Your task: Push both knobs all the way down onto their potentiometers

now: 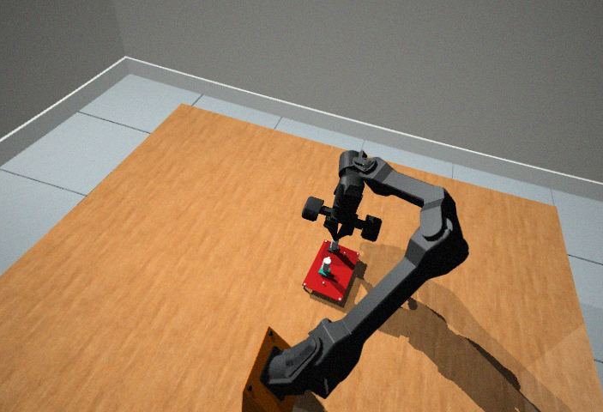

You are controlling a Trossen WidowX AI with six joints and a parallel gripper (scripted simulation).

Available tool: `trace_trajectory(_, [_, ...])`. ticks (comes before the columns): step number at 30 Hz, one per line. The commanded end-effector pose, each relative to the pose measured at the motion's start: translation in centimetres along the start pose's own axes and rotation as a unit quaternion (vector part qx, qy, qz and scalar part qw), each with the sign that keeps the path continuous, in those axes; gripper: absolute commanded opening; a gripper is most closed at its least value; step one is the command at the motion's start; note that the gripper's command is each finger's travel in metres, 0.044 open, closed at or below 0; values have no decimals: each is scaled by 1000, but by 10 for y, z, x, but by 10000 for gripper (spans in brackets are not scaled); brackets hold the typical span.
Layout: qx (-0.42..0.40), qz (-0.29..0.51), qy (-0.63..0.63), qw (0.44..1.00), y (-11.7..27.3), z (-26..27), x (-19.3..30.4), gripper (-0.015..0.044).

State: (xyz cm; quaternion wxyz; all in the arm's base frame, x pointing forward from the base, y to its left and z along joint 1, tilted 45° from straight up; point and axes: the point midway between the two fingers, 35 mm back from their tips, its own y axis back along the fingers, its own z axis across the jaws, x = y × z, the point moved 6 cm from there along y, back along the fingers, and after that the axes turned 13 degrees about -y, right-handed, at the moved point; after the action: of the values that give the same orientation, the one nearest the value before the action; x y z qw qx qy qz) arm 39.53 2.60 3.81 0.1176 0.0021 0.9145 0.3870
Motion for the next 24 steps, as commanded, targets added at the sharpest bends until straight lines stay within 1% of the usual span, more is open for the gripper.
trace_trajectory(1, [5,8,-12,1000,-15,-2,-3,0])
trace_trajectory(24, [4,8,-12,1000,20,-2,-3,0])
